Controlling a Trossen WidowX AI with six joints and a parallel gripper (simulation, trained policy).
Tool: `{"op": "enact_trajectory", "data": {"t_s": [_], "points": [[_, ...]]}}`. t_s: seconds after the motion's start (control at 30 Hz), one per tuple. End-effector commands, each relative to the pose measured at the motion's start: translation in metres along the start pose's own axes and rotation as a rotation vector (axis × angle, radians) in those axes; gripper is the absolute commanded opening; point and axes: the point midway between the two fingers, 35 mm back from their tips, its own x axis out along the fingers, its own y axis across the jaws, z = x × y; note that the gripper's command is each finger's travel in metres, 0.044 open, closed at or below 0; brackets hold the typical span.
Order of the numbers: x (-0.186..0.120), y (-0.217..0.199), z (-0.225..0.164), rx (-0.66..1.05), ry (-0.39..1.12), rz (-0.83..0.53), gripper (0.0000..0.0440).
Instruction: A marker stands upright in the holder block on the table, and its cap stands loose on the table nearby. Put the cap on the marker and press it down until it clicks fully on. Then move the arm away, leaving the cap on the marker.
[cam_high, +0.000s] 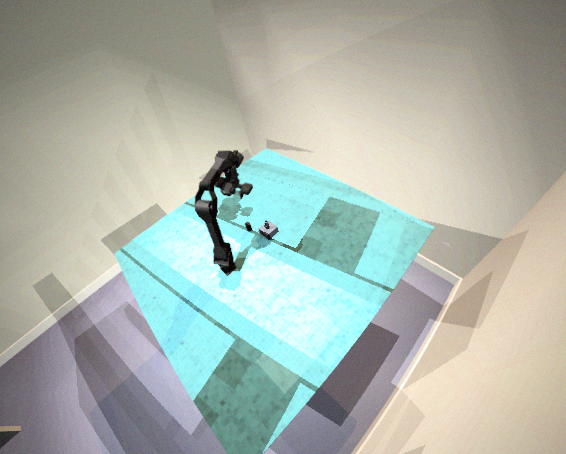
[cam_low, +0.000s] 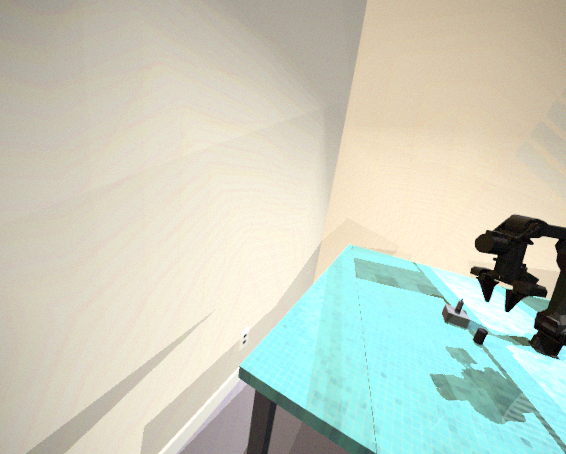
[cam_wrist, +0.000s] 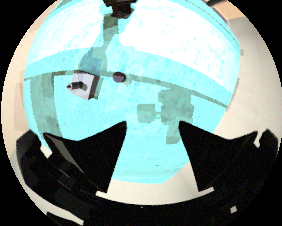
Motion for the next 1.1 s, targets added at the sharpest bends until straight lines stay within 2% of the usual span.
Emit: {"op": "enact_trajectory", "data": {"t_s": [0.0, 1.07], "points": [[0.002, 0.01, 0.001, 0.015, -0.012, 0.017, 0.0306], [0.03, 0.06, 0.028, 0.102, -0.144, 0.094, 0.0299]]}}
